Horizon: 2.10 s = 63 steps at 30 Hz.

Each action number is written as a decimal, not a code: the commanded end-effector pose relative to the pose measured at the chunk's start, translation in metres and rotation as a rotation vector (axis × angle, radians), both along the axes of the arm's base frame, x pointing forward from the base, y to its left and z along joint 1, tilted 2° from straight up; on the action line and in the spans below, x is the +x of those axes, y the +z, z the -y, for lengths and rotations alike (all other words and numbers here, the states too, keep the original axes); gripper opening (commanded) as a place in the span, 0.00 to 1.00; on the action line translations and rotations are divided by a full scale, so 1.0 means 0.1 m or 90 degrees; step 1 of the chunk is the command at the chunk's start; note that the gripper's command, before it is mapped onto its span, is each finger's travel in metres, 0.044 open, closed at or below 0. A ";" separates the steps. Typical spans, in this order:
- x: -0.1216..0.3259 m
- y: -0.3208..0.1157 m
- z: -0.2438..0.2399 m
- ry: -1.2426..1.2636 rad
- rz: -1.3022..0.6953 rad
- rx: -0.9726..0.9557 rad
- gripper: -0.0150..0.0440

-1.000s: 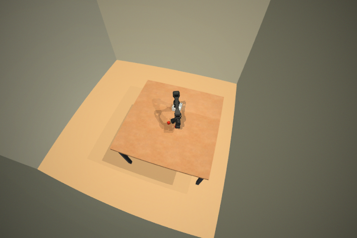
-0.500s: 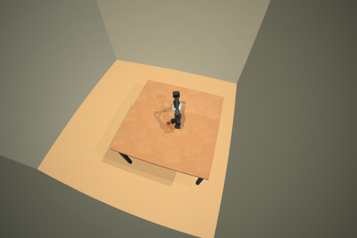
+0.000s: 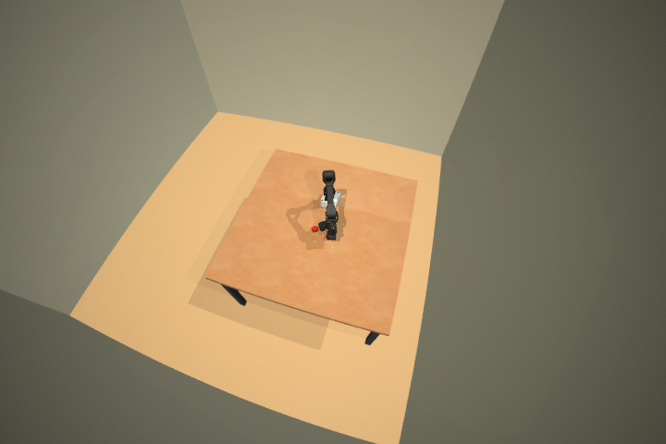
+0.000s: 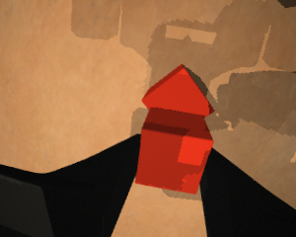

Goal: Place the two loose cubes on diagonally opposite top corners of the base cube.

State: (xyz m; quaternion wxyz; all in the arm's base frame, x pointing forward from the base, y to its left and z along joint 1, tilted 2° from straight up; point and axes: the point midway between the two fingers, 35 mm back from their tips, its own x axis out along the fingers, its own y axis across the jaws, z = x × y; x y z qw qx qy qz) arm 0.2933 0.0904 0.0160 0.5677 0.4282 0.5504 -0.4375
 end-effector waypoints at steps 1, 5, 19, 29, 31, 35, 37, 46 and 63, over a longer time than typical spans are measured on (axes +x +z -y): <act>-0.01 -0.01 0.00 -0.002 -0.003 0.001 0.43; -0.01 -0.01 0.00 -0.002 -0.003 0.001 0.43; -0.01 -0.01 0.00 -0.002 -0.003 0.001 0.60; 0.00 0.16 0.00 0.000 0.000 0.000 0.60; 0.00 0.18 0.00 0.000 0.000 0.000 0.60; 0.00 0.24 -0.01 0.000 0.000 0.000 0.60; 0.00 0.26 -0.01 0.000 0.000 0.000 0.60; 0.00 0.28 0.01 0.004 -0.002 -0.001 0.65; -0.24 0.73 1.28 0.245 -0.010 -0.008 0.70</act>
